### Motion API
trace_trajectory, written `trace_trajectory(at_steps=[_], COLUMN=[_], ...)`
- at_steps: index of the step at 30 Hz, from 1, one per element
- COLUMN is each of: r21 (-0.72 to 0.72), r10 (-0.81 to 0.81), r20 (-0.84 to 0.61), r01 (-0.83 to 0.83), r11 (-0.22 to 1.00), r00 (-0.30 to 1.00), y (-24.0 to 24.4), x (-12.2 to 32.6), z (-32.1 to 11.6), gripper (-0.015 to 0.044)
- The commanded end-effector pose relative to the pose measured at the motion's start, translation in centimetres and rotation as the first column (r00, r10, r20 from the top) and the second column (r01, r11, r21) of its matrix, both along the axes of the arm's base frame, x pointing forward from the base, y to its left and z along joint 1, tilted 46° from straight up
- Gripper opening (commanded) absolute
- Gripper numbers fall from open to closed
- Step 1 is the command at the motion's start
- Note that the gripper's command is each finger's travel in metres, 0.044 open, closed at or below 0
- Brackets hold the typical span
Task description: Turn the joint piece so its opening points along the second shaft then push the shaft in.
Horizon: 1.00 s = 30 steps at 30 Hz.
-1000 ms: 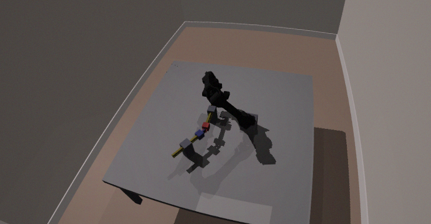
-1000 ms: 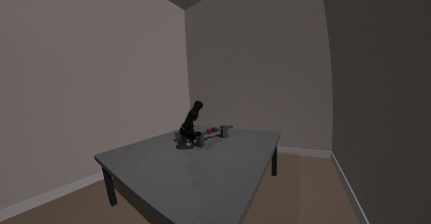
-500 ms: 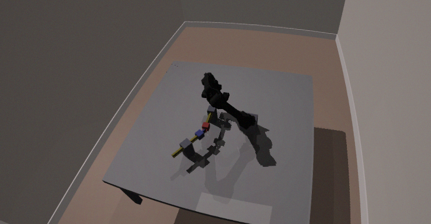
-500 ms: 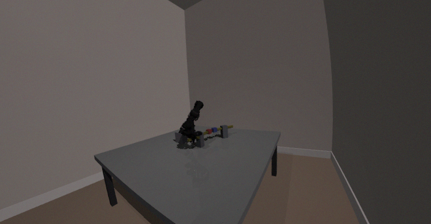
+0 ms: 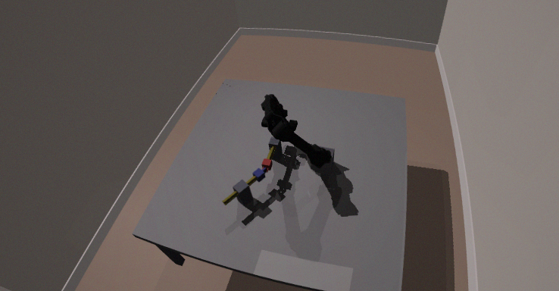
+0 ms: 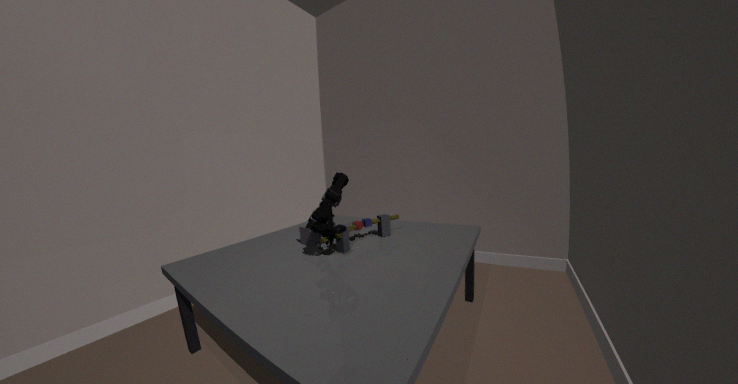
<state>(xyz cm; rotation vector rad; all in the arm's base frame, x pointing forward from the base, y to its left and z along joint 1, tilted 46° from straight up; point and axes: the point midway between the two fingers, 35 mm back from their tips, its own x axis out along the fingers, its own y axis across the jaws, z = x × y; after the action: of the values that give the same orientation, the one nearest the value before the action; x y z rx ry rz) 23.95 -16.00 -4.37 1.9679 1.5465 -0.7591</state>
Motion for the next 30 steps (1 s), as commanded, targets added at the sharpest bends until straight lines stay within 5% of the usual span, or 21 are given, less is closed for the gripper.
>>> trace_trajectory(at_steps=[1,12,30], r21=[0.0,0.0,0.004], r10=[0.001,0.001,0.001], r20=[0.0,0.0,0.001], r01=[-0.001,-0.001,-0.001], r11=[1.0,1.0,1.0], r00=[1.0,1.0,1.0], y=[0.0,0.0,-1.9], x=[0.0,0.0,-0.6], z=[0.0,0.0,2.0], gripper=[0.0146,0.0434,0.044])
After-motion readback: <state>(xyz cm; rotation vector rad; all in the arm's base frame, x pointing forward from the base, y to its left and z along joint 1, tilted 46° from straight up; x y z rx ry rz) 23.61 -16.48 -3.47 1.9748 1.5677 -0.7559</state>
